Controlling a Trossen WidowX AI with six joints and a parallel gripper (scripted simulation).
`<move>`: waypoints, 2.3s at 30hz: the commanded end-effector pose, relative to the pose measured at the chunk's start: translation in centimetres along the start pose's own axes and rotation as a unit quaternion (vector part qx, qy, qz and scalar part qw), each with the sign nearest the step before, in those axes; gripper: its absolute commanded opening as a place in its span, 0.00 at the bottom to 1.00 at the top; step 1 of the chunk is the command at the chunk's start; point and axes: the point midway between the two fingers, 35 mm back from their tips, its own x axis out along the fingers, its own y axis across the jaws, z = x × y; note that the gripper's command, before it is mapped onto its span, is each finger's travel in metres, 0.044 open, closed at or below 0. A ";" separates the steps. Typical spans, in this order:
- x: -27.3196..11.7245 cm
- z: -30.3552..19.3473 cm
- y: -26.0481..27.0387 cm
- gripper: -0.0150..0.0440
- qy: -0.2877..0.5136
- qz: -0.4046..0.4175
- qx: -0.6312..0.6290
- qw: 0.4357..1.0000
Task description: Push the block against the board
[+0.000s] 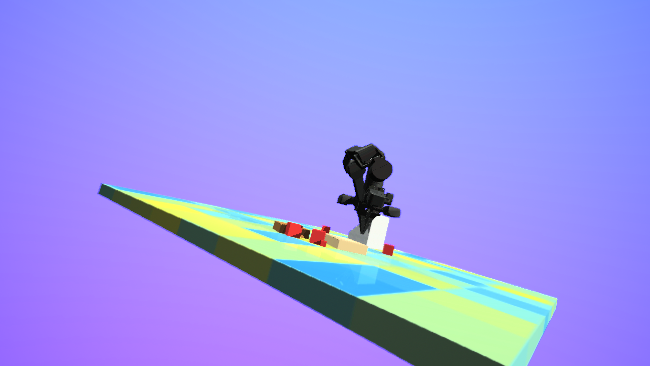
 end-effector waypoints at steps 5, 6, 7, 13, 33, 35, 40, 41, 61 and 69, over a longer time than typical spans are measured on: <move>0.1 0.8 -0.5 0.25 -0.001 -0.003 -0.074 0.997; 0.1 0.8 -0.5 0.25 -0.001 -0.003 -0.074 0.997; 0.1 0.8 -0.5 0.25 -0.001 -0.003 -0.074 0.997; 5.4 0.9 -0.6 0.25 0.013 0.001 -0.137 0.990; 5.5 -0.2 -1.1 0.25 0.014 0.001 -0.140 0.990; 5.5 -0.3 -1.2 0.25 0.014 0.001 -0.140 0.990; 5.5 -0.8 -1.4 0.25 0.014 0.001 -0.140 0.990; 5.5 -0.9 -1.4 0.25 0.014 0.000 -0.140 0.990; 5.5 -2.9 -2.1 0.25 0.015 0.000 -0.140 0.990; 5.5 -3.8 -2.3 0.25 0.015 0.000 -0.140 0.990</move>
